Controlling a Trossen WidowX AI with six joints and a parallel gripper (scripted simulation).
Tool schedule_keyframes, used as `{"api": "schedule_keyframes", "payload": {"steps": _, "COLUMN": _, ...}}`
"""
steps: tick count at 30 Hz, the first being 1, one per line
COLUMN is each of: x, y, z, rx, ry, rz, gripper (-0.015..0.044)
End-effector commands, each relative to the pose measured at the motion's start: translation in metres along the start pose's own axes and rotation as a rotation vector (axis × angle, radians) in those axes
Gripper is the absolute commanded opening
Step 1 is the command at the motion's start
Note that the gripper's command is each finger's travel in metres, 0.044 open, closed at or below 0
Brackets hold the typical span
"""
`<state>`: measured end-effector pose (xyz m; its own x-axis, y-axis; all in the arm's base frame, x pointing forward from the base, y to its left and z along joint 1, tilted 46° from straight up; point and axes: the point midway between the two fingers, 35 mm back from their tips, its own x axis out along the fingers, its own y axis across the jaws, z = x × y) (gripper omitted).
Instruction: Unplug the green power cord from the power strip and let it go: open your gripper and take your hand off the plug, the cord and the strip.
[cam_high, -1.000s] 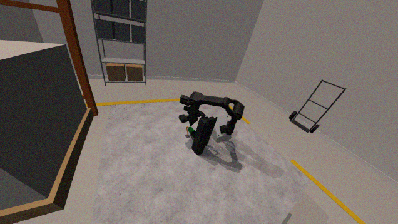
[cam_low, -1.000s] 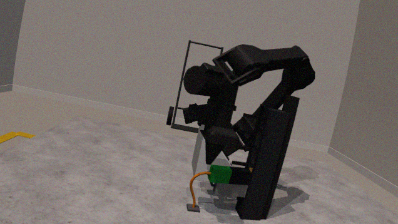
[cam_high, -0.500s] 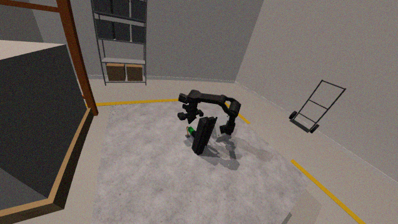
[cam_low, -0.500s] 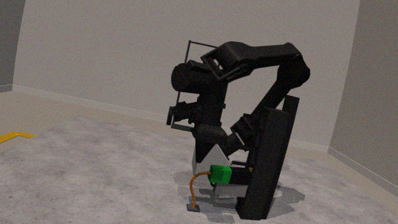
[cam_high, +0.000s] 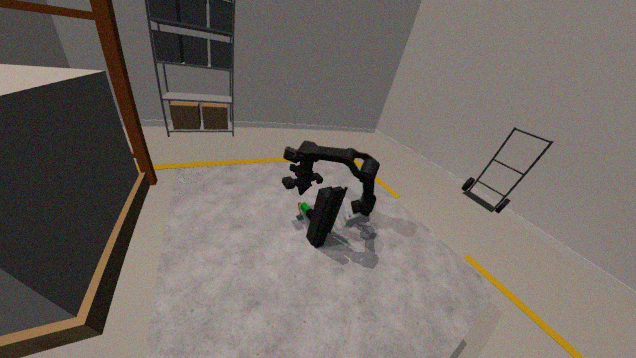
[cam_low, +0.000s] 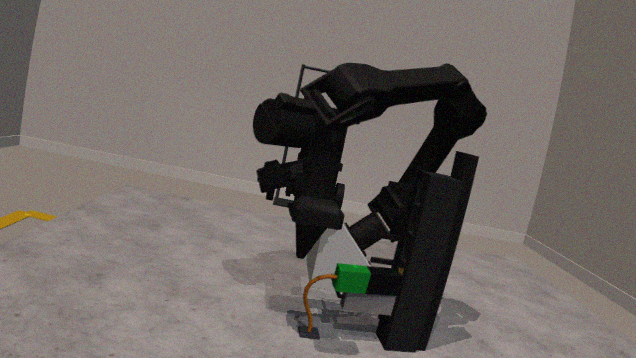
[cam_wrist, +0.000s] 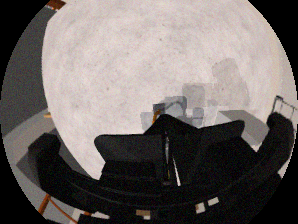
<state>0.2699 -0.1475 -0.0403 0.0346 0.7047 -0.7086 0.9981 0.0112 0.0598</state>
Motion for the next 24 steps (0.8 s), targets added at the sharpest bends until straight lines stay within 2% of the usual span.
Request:
{"api": "schedule_keyframes", "payload": {"steps": 1, "x": -0.0007, "y": 0.0013, "z": 0.0078, "rx": -0.007, "ry": -0.006, "rz": 0.000, "gripper": 0.0000}}
{"api": "schedule_keyframes", "payload": {"steps": 24, "x": -0.0020, "y": 0.0024, "z": 0.0135, "rx": -0.007, "ry": -0.005, "rz": 0.000, "gripper": 0.0000}}
